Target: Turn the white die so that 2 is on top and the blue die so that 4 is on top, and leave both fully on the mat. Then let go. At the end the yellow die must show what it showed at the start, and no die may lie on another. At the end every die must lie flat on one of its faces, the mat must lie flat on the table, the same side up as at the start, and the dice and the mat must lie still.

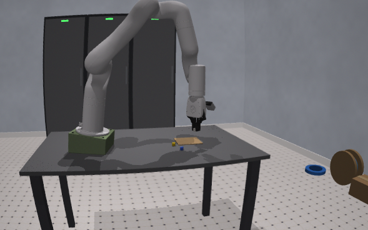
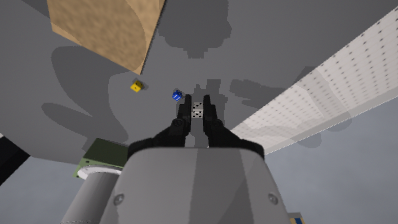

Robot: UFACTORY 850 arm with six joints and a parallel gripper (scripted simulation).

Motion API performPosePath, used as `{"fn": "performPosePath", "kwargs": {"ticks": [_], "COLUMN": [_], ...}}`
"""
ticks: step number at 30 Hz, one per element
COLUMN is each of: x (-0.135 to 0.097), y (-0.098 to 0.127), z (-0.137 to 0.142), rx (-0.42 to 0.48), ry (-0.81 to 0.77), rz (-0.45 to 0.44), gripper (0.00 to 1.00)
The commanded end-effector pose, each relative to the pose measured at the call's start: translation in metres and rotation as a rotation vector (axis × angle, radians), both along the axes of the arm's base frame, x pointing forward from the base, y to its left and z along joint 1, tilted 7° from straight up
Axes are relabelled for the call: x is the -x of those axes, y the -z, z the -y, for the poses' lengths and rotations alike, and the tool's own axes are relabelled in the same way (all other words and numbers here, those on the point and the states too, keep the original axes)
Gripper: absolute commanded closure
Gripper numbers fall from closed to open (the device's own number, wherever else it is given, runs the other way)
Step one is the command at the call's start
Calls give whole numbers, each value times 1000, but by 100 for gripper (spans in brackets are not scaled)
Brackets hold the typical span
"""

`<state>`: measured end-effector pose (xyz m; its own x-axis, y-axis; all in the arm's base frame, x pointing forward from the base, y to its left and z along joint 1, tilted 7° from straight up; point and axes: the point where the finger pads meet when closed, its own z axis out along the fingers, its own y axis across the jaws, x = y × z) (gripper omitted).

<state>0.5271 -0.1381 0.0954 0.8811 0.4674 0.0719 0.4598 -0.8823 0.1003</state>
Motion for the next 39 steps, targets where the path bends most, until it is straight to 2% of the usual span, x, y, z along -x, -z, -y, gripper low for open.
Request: {"fn": "performPosePath", "kwargs": {"ticks": [1, 12, 14, 20, 28, 31, 33, 39], "x": [0, -3, -3, -8, -20, -21, -26, -37], "y": [-1, -3, -3, -6, -11, -12, -14, -18], "z": [4, 25, 25, 38, 52, 53, 58, 63], "rx": [26, 144, 144, 223, 328, 336, 378, 444], "ry": [-56, -352, -352, -549, -813, -834, -940, -1109], "rz": [-4, -30, -30, -45, -64, -65, -72, -82], "gripper": [89, 89, 89, 89, 89, 89, 89, 89]}}
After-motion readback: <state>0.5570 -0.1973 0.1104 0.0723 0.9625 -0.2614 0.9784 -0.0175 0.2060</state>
